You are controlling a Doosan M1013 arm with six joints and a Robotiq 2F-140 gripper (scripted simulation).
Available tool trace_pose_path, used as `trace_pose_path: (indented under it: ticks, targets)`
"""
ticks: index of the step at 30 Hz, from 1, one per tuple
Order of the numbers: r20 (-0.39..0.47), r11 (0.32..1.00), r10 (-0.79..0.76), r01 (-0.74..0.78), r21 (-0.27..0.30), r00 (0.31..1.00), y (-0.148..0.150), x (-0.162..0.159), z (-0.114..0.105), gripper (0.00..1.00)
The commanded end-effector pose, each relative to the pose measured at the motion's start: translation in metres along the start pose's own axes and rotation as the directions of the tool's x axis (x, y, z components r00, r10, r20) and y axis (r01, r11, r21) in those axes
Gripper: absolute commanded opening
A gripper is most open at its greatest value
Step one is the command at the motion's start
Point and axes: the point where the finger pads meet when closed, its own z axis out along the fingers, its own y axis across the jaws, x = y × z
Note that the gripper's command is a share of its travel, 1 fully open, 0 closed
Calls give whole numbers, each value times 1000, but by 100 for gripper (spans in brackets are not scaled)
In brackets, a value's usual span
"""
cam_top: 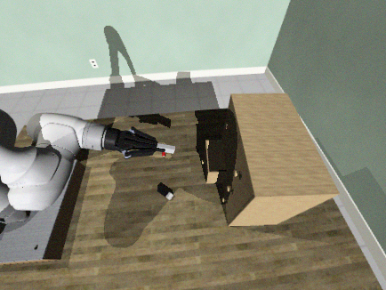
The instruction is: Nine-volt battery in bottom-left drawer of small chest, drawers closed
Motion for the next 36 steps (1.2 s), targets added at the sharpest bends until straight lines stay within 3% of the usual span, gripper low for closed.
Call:
trace_pose_path:
  ticks: [1, 9, 29, 36]
  targets:
    - [0, 1000, 0, 0, 0, 1000, 0, 0, 0, 0]
    - [0, 1000, 0, 0, 0, 1000, 0, -6, 9, 0]
    - [0, 1000, 0, 0, 0, 1000, 0, -59, 83, 0]
    - [0, 1000, 0, 0, 0, 1000, 0, -66, 93, 0]
